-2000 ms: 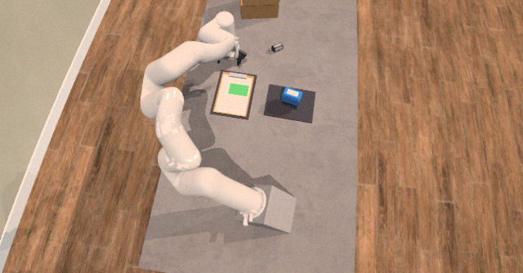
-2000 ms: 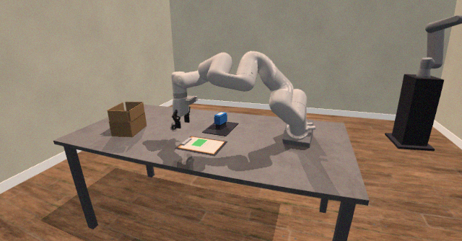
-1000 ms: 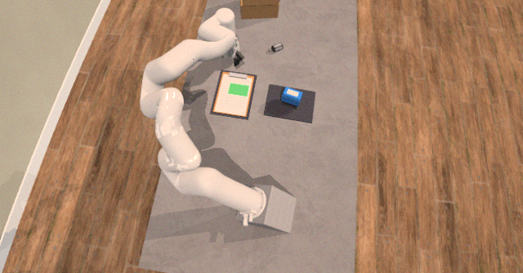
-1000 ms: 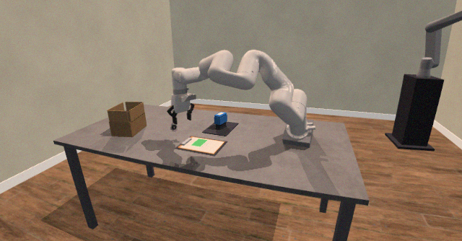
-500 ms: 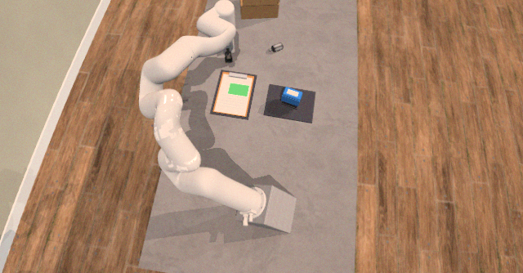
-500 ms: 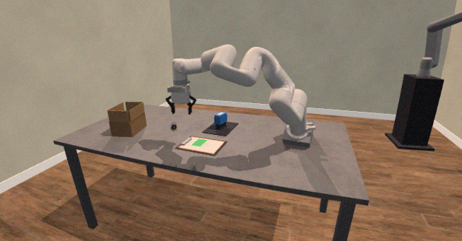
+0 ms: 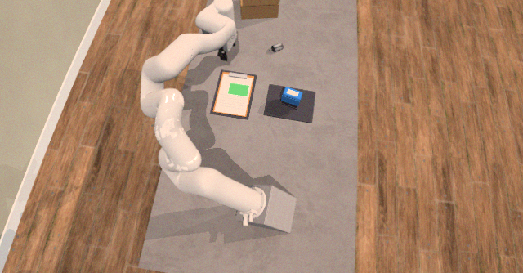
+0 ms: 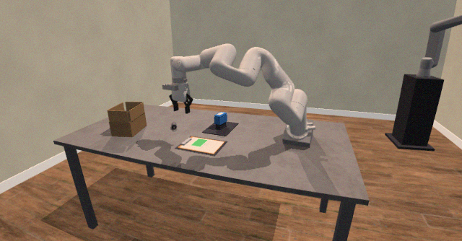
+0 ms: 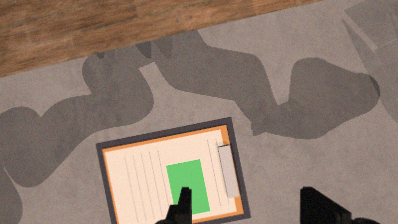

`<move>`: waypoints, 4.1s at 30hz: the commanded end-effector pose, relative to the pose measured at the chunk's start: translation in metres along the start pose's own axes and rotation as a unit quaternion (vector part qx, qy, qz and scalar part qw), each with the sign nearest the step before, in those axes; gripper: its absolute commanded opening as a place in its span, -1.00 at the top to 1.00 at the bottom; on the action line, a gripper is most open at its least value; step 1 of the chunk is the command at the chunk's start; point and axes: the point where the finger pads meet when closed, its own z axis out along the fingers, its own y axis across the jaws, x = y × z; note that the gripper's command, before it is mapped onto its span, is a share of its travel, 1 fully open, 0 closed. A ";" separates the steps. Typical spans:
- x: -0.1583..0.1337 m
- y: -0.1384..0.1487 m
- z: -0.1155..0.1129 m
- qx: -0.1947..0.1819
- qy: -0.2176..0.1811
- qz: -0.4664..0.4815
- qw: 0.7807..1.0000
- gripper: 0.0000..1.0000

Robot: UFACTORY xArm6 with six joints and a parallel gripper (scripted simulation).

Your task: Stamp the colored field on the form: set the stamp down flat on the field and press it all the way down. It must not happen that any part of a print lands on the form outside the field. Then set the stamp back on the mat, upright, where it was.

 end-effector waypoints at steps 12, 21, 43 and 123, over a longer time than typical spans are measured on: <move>-0.044 -0.004 0.004 -0.002 0.000 0.003 1.000 -0.81; -0.132 -0.013 0.018 -0.002 0.000 0.003 1.000 -0.81; -0.323 -0.033 0.047 -0.002 0.000 0.003 1.000 -0.81; -0.323 -0.032 0.147 -0.002 0.000 0.003 1.000 0.40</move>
